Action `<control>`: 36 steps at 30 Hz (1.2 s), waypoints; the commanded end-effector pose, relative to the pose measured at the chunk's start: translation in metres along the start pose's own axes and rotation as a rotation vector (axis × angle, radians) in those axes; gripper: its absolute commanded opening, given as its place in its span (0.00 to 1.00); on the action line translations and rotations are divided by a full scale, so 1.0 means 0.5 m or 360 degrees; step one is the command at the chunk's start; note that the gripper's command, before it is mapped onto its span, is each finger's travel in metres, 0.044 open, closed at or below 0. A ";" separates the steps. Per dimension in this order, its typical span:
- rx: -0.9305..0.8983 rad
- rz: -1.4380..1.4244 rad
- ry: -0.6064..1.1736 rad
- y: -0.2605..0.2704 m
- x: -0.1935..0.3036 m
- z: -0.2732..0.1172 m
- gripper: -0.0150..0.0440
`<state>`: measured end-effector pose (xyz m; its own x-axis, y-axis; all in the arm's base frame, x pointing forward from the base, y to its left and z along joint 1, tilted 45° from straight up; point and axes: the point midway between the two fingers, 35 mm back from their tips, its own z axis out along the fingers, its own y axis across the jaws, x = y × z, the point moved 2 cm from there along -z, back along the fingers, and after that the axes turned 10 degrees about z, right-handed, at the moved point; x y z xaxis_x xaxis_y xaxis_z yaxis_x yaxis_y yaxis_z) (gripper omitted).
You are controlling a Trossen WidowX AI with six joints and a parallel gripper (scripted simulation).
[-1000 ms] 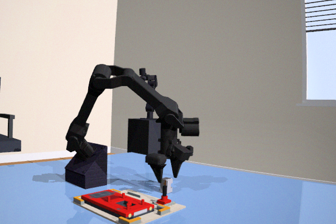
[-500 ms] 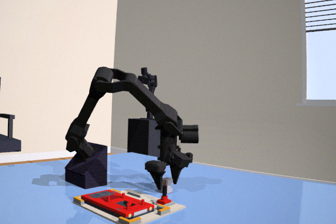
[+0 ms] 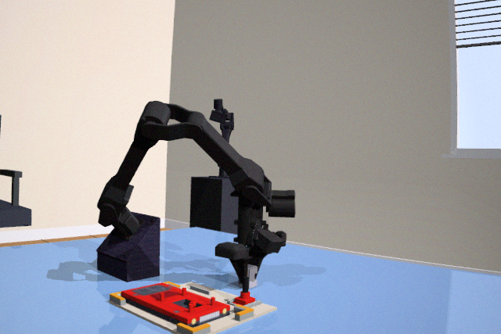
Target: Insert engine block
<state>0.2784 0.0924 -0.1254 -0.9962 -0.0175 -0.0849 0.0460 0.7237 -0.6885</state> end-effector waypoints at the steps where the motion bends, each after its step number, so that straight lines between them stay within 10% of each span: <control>1: 0.0008 -0.0008 -0.0005 -0.001 0.000 0.002 0.48; 10: 0.0007 -0.0008 -0.0005 0.000 -0.002 -0.007 0.25; 36: -0.0007 -0.0010 -0.0004 0.010 -0.017 -0.164 0.25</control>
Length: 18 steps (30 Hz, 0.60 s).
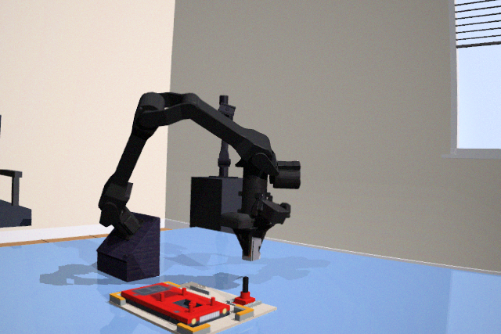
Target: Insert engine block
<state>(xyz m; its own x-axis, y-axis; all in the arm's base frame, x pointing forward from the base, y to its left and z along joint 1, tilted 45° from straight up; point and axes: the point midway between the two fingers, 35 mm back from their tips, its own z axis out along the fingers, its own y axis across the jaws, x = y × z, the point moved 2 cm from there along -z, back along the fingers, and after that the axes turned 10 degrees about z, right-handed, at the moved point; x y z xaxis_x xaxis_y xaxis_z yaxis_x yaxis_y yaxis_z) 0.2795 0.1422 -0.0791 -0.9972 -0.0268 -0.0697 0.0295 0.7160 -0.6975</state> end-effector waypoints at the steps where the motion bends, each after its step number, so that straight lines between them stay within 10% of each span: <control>1: -0.0024 0.0017 -0.0011 0.001 -0.005 -0.036 0.25; 18: -0.0019 0.0018 -0.0009 -0.009 0.005 -0.135 0.25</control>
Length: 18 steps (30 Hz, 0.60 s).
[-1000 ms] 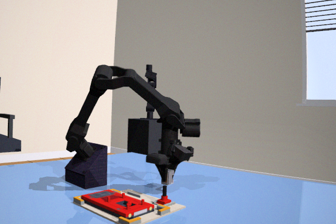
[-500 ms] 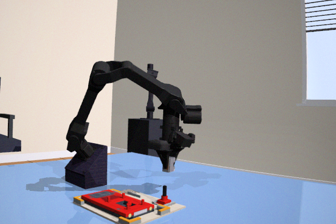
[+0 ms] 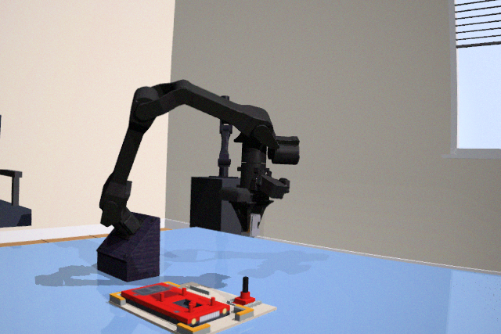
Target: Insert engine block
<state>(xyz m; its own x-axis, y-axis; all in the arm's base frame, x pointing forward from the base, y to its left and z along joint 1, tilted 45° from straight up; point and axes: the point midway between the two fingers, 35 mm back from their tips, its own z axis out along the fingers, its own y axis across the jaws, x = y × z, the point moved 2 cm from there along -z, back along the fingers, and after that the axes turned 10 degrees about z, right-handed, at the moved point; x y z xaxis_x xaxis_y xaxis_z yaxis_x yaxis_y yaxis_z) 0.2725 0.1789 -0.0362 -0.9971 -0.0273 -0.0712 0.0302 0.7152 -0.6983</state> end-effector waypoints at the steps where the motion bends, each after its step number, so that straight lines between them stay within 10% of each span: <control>1: -0.0021 0.0017 -0.0006 -0.002 -0.001 -0.022 0.25; 18: -0.0019 -0.0709 -0.0012 -0.001 -0.001 0.003 0.25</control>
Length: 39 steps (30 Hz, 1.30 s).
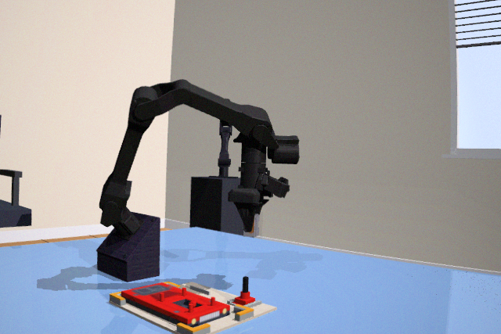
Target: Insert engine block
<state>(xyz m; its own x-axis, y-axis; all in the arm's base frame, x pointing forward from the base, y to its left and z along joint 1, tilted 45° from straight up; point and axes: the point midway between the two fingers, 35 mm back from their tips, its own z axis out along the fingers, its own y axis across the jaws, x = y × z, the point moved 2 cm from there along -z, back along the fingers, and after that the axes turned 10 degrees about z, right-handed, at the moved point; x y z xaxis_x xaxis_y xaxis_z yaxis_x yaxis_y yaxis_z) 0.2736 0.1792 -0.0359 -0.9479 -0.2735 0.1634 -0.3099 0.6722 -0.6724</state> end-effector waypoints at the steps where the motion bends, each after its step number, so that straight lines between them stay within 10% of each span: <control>1: 0.0002 -0.0215 0.0000 -0.001 0.002 0.004 0.25; 39: 0.0003 -0.2310 0.0002 -0.001 0.002 0.019 0.25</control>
<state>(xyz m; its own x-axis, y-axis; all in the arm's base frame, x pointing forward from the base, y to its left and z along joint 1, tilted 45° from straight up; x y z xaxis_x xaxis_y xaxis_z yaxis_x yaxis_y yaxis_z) 0.2729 0.1730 -0.0419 0.0938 -0.7172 0.6905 -0.9931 -0.1162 0.0142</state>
